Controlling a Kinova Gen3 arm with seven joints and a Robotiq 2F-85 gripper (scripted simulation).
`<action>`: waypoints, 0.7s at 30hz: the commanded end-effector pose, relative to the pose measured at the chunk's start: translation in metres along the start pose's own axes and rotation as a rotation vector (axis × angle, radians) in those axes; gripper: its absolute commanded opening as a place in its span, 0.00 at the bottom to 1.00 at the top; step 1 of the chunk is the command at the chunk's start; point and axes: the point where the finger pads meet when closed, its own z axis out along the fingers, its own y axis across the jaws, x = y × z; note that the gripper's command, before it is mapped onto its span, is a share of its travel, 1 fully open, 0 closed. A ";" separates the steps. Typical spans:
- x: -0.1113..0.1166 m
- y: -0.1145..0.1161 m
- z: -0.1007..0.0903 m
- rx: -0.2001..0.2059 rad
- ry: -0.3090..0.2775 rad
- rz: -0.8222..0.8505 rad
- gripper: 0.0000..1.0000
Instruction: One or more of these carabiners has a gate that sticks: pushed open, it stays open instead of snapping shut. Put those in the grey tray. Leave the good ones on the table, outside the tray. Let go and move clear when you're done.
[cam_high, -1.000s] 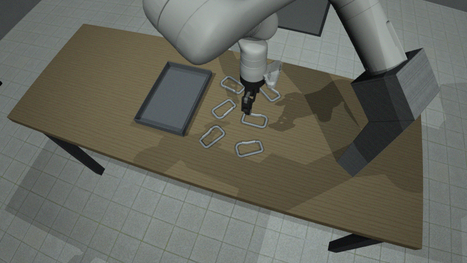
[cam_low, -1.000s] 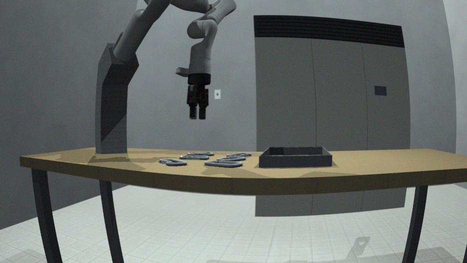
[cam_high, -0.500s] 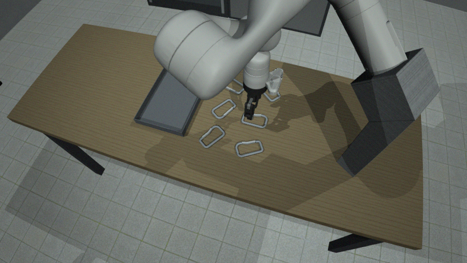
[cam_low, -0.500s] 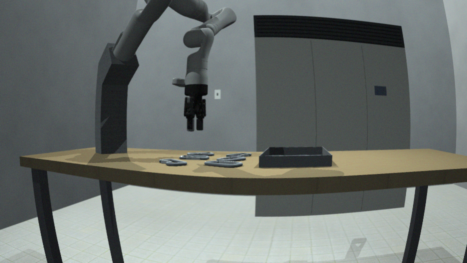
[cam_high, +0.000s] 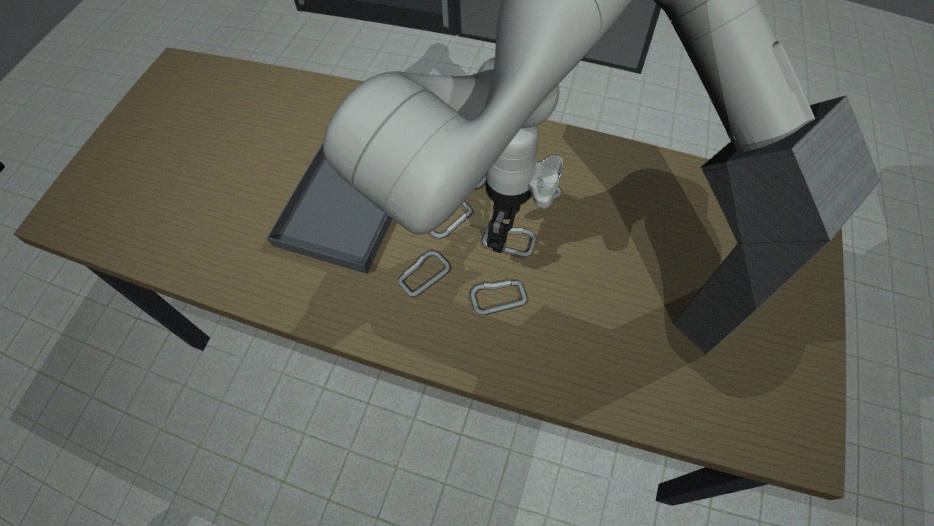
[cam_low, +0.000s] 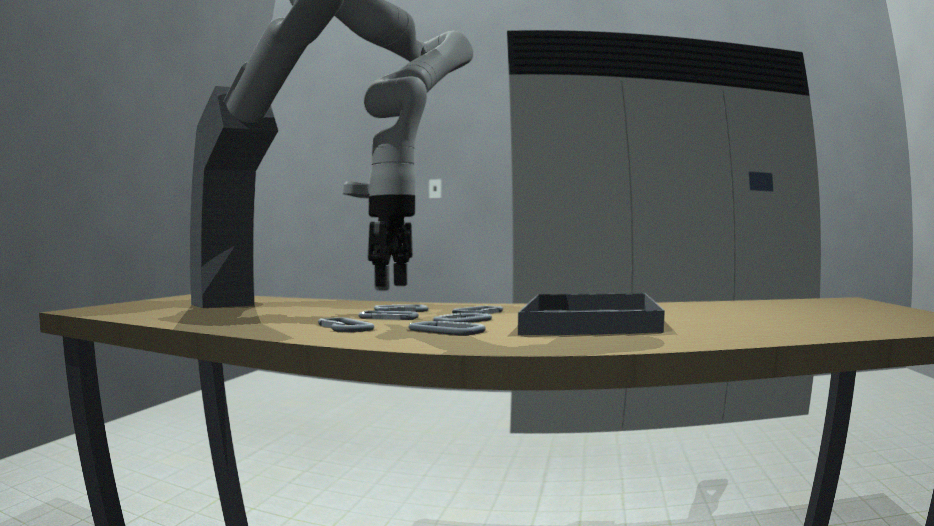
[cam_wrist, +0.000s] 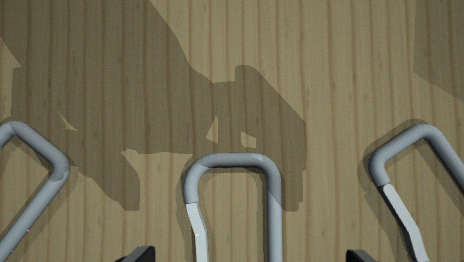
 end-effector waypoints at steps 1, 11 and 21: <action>0.004 -0.009 0.012 0.018 0.010 -0.004 1.00; 0.004 -0.009 0.036 0.013 0.008 -0.005 1.00; 0.004 -0.009 0.036 0.013 0.008 -0.005 1.00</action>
